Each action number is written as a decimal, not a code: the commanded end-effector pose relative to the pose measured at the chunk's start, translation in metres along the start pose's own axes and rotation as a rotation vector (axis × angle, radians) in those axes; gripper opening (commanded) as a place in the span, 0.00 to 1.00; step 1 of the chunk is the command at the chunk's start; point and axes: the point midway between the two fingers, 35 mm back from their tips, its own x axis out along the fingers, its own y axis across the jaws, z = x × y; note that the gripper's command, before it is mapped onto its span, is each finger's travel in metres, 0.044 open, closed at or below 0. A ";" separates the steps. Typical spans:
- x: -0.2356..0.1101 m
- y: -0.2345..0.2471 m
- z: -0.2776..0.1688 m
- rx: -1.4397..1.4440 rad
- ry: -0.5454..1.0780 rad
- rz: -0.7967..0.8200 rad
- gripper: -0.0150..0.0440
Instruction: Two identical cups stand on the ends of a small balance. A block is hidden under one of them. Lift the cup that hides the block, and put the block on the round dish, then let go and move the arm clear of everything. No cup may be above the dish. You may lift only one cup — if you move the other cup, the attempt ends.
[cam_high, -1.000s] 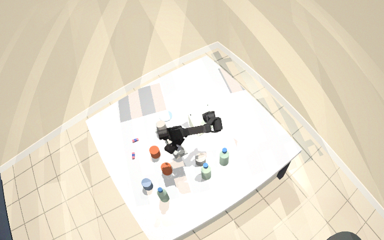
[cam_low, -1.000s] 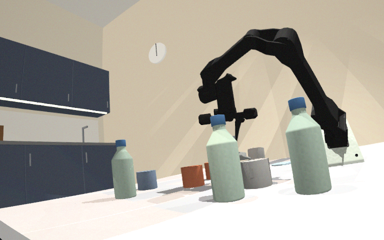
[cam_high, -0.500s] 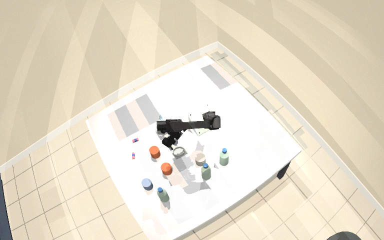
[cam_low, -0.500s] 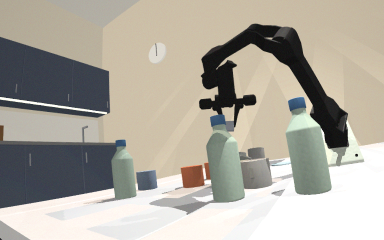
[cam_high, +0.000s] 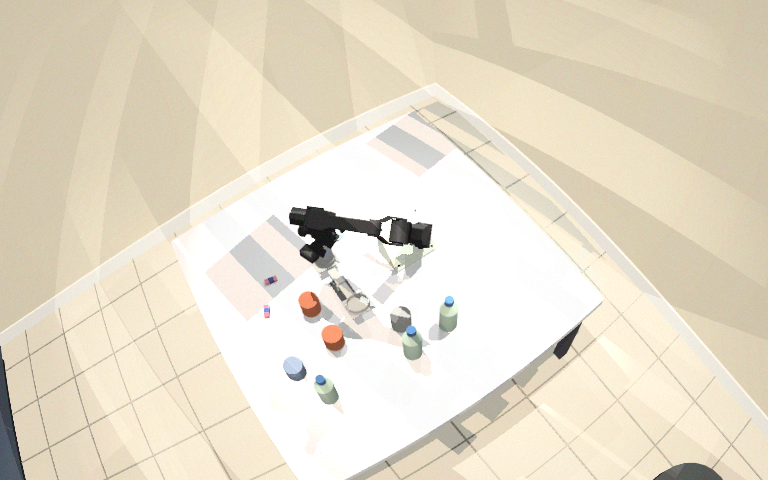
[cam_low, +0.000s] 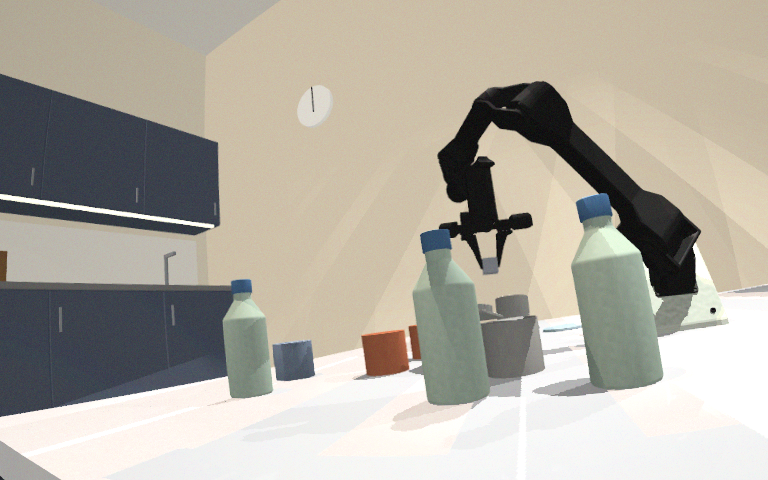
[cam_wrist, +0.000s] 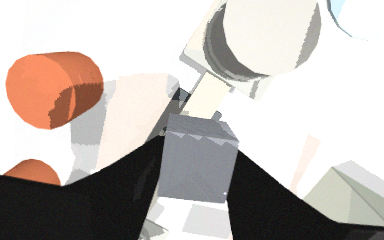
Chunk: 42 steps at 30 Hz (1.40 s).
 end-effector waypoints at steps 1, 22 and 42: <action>0.012 -0.029 0.038 -0.014 0.001 -0.015 0.25; 0.084 -0.163 0.133 -0.073 0.073 -0.040 0.25; 0.129 -0.165 0.129 -0.074 0.075 -0.039 0.25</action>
